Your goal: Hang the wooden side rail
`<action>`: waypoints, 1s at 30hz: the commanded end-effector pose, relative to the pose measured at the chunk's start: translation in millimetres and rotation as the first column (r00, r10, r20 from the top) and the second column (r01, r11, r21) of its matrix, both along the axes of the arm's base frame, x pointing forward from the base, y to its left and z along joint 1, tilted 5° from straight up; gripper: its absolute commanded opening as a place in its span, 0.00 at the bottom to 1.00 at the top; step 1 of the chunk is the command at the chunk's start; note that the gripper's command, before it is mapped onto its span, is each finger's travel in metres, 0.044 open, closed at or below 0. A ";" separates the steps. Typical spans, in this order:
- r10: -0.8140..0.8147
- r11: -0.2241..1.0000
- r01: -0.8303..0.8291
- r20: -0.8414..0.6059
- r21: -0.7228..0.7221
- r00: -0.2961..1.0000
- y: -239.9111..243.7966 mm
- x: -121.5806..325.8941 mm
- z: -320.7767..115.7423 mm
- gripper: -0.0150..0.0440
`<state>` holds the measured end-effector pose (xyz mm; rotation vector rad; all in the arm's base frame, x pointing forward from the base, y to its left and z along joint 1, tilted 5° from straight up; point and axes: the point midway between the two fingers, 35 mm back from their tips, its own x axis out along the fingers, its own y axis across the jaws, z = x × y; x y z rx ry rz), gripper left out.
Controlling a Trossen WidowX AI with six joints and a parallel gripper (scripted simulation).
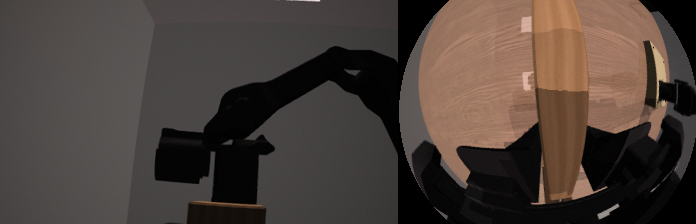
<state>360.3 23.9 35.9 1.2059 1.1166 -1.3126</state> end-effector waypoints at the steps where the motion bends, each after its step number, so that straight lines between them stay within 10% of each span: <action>1: -0.001 1.000 0.001 0.006 0.003 1.000 2.1 1.2 0.4 0.25; 30: -0.001 1.000 0.001 0.006 0.003 1.000 4.9 0.7 0.8 0.25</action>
